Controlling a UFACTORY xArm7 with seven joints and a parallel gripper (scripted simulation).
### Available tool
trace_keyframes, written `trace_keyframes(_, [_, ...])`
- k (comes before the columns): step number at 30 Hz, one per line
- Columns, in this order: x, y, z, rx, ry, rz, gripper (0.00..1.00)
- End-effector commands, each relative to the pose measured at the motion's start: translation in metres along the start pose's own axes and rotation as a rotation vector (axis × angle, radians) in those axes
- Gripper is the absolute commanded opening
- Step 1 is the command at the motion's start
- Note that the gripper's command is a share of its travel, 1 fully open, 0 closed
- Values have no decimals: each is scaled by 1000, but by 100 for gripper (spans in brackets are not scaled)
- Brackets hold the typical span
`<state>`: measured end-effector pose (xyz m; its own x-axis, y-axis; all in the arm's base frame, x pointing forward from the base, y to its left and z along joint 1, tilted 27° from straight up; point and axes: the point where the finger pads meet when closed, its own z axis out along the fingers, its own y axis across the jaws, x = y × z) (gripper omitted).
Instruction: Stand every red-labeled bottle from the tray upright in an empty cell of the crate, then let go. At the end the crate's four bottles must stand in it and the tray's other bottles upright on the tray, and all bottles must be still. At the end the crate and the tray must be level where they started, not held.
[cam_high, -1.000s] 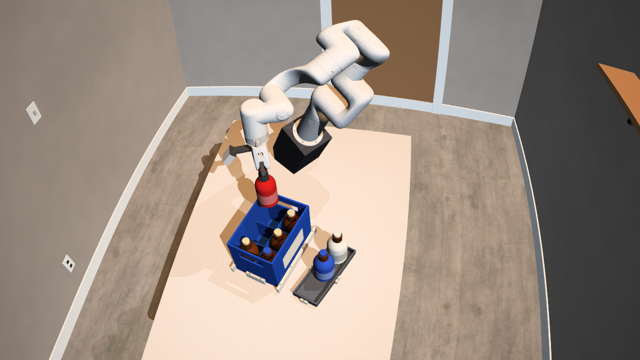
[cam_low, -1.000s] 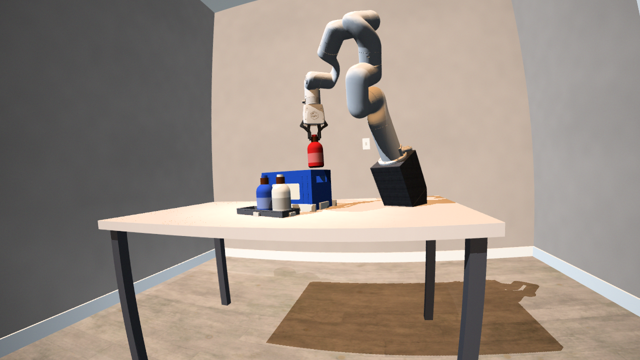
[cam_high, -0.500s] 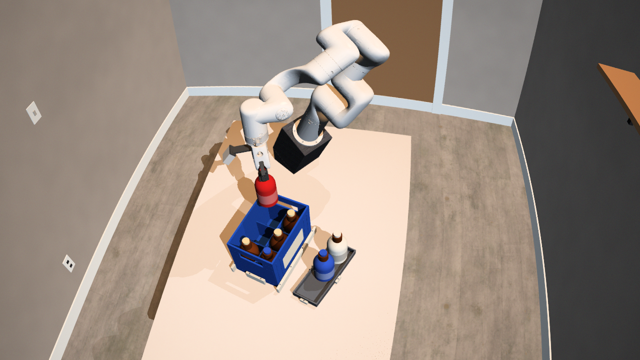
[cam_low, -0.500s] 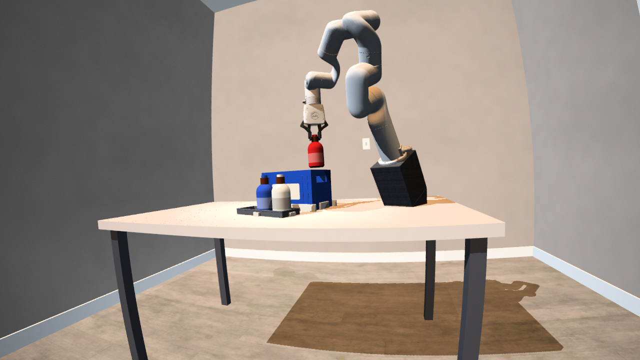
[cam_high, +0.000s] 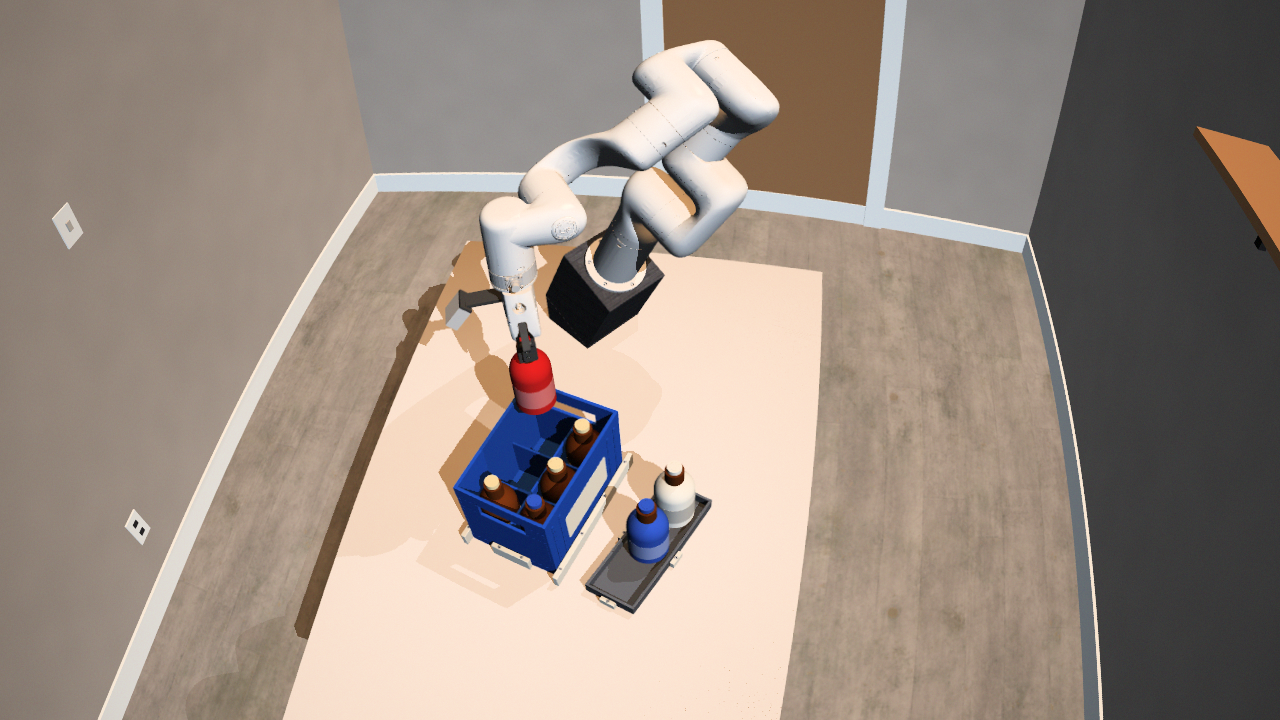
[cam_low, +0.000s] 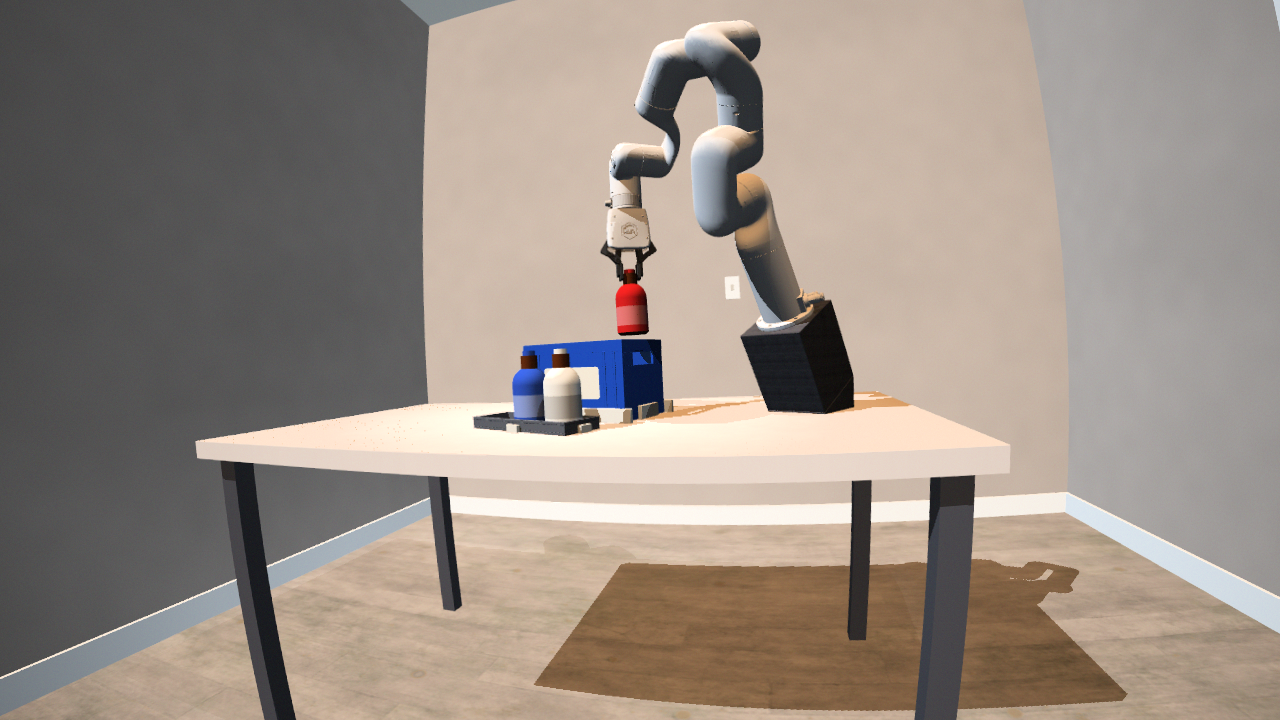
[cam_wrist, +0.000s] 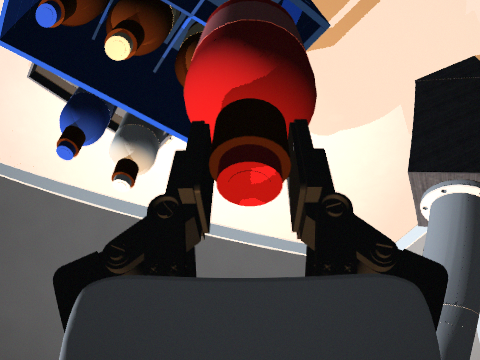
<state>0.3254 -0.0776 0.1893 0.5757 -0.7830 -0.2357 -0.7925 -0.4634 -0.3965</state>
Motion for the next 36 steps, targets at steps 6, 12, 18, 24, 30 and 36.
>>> trace_keyframes(6, [1, -1, -1, 2, 4, 0, 0])
trace_keyframes(12, [1, -1, 1, 2, 4, 0, 0])
trace_keyframes(18, [1, -1, 5, 2, 4, 0, 0])
trace_keyframes(24, [1, -1, 9, 2, 4, 0, 0])
trace_keyframes(30, [1, -1, 16, 2, 4, 0, 0])
trace_keyframes(36, [1, 0, 23, 2, 4, 0, 0])
